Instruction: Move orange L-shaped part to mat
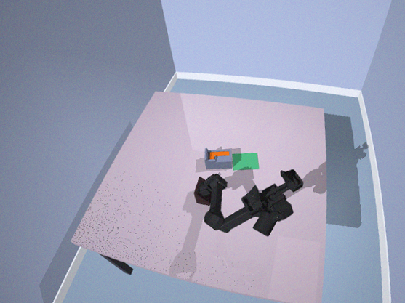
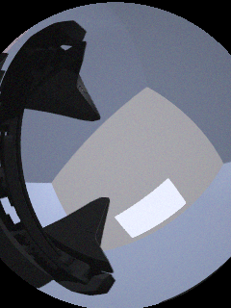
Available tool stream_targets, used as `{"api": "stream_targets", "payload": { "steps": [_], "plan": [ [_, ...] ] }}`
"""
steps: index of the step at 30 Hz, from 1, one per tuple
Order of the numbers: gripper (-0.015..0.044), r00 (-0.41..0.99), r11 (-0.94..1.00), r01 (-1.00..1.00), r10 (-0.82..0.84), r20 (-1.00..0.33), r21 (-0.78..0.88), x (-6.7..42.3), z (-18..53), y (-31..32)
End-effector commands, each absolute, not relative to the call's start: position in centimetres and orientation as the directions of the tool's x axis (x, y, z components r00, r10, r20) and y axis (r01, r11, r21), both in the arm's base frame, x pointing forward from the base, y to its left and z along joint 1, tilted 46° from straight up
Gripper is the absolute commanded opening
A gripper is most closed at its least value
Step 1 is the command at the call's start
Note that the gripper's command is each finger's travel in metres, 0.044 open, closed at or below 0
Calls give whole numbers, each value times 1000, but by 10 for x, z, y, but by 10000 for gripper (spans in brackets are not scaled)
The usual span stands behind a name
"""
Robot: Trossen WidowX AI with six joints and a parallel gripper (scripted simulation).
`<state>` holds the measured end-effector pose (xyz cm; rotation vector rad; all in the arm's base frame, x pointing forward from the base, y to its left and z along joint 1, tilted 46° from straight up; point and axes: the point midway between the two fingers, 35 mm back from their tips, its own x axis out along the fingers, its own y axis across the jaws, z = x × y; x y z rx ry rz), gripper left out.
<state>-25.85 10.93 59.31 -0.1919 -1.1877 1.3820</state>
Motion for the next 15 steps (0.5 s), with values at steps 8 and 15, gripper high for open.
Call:
{"api": "stream_targets", "payload": {
  "steps": [8,15],
  "plan": [
    [190,-91,271,-870,733,675,-413,-147,646,92],
    [180,78,252,-958,696,714,-141,-49,657,93]
  ]
}}
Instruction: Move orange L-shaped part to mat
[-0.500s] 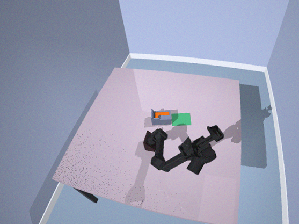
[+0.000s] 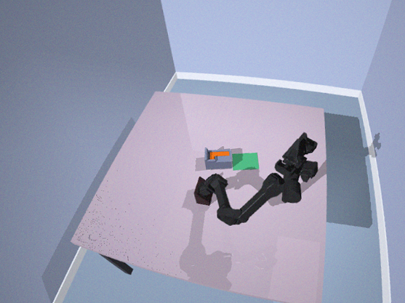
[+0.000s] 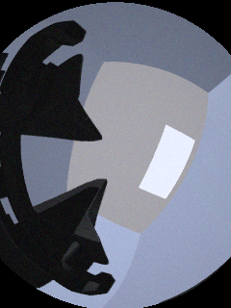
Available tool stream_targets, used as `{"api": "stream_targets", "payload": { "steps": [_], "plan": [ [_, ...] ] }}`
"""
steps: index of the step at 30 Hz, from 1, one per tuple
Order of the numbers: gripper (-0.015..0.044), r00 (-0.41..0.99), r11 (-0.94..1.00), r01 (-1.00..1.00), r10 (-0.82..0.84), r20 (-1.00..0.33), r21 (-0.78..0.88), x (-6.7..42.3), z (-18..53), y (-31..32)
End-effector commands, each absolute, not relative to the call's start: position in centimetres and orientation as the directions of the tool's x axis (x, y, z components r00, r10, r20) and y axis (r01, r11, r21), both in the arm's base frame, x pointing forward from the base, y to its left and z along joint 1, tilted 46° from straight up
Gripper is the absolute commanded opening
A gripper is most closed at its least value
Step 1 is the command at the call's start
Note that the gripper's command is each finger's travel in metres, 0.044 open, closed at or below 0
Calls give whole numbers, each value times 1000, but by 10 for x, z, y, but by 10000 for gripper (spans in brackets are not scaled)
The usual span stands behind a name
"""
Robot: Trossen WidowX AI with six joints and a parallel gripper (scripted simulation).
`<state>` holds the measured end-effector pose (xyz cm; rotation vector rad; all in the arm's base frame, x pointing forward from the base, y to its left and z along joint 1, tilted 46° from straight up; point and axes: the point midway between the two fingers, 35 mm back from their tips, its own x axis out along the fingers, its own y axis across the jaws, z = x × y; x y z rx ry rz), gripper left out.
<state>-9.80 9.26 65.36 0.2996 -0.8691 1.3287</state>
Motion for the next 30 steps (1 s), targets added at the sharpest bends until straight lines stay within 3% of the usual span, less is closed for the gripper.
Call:
{"api": "stream_targets", "payload": {
  "steps": [1,7,13,23,30],
  "plan": [
    [180,129,248,-967,690,712,-65,-23,658,95],
    [180,333,242,-943,669,664,229,72,643,107],
    [180,528,285,-829,684,504,482,167,599,137],
    [180,733,471,-491,679,55,733,281,473,196],
    [180,724,674,-225,599,-342,704,319,355,229]
  ]
}}
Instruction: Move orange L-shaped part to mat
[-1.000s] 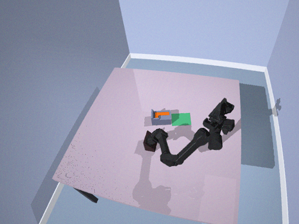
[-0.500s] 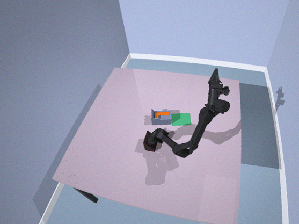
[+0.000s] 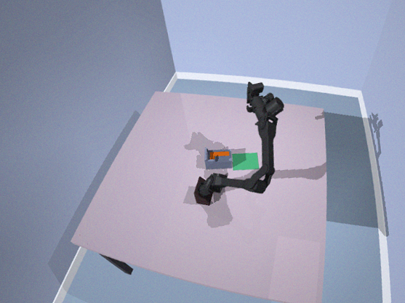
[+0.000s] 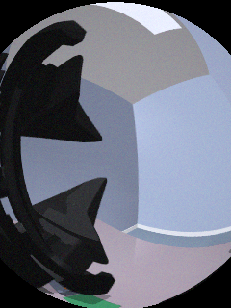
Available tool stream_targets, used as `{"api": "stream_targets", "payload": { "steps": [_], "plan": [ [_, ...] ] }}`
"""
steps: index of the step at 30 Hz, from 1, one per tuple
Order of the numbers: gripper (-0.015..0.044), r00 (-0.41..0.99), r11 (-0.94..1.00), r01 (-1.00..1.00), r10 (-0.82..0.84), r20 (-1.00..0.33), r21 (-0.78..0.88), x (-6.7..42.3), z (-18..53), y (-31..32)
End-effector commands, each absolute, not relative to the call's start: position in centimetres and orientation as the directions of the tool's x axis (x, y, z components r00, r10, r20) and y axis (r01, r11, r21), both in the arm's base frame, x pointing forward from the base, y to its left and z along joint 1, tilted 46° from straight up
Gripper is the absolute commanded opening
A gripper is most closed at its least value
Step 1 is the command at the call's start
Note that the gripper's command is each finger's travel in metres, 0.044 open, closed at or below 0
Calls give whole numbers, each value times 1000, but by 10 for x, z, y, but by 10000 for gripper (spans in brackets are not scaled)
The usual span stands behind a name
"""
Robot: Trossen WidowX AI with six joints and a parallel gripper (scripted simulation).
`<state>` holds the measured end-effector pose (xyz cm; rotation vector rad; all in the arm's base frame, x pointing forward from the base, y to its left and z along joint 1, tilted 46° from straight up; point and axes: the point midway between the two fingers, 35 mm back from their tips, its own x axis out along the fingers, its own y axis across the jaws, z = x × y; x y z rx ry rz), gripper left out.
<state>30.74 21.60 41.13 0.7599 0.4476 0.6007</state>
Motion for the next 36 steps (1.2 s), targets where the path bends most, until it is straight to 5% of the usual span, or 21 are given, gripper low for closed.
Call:
{"api": "stream_targets", "payload": {
  "steps": [1,7,13,17,21,36],
  "plan": [
    [180,698,694,-204,598,-394,690,316,337,234],
    [180,564,889,-25,390,-728,457,312,225,241],
    [180,343,1000,13,6,-939,11,278,120,219],
    [180,194,920,-106,-352,-916,-377,243,67,186],
    [180,136,685,-301,-658,-741,-664,215,46,152],
    [180,136,632,-337,-700,-701,-698,215,35,138]
  ]
}}
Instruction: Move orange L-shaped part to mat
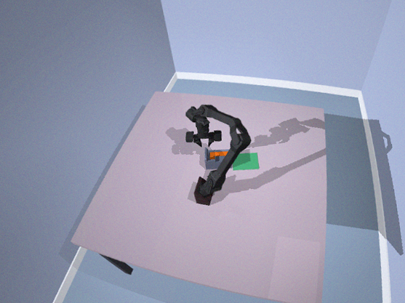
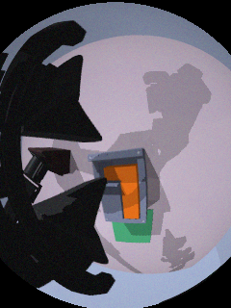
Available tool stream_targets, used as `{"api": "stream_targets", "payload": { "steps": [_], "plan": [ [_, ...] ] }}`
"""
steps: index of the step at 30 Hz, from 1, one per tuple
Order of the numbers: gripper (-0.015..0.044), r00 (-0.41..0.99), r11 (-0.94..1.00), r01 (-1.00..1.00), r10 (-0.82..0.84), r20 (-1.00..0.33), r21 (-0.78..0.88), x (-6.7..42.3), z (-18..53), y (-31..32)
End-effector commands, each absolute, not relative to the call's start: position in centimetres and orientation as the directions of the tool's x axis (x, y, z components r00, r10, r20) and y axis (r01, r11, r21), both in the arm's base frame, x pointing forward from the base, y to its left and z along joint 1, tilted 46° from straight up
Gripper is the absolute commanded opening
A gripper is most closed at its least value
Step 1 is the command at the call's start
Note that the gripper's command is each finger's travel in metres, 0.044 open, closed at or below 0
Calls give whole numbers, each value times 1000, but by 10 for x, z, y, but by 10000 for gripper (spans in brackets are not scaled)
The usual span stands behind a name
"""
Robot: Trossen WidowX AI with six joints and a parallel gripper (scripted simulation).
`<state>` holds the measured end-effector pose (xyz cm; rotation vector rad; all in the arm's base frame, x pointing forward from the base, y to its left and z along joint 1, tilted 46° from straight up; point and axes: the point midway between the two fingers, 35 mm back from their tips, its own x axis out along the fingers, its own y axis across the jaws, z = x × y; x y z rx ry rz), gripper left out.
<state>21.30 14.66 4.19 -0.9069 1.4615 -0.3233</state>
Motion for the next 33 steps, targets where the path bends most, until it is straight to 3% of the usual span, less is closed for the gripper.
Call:
{"api": "stream_targets", "payload": {
  "steps": [1,6,33],
  "plan": [
    [180,137,632,-337,-700,-701,-698,216,28,132],
    [180,138,630,-335,-702,-698,-700,222,-6,96],
    [180,138,629,-335,-703,-697,-701,226,-28,73]
  ]
}}
